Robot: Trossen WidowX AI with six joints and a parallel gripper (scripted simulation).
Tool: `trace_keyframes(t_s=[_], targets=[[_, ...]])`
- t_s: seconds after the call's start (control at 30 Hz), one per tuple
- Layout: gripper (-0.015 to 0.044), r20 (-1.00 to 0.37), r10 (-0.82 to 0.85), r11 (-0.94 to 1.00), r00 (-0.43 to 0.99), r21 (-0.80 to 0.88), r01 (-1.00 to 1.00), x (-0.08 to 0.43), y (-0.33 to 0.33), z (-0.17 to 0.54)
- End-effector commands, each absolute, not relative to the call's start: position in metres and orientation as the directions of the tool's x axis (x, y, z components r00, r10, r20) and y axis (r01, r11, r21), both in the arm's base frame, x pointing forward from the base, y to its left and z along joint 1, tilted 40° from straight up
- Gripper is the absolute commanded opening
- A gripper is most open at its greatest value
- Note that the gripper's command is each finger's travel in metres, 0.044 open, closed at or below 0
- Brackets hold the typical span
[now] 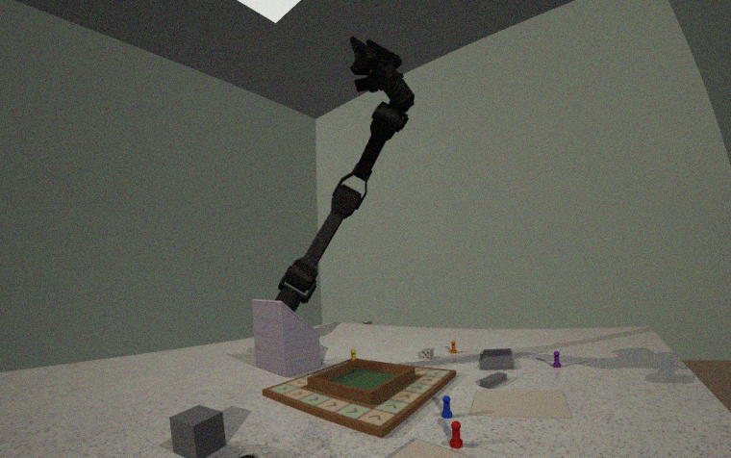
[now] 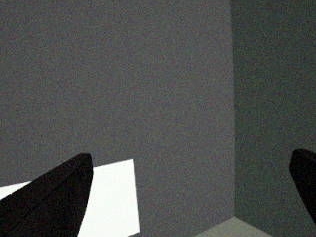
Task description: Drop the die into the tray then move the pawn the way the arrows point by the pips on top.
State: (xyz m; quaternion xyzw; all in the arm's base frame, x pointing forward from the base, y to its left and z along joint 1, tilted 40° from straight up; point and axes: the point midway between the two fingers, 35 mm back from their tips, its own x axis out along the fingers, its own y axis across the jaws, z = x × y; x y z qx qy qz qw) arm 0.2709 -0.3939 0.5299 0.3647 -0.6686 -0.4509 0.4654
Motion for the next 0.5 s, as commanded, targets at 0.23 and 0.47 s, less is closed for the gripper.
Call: trace_keyframes(t_s=[0.23, 0.47], targets=[[0.0275, 0.293, -0.955, 0.296, 0.042, 0.944, 0.148, 0.355, -0.362, 0.506], [0.0275, 0.211, -0.890, 0.358, 0.403, 0.872, 0.334, 0.431, -0.302, 0.469]])
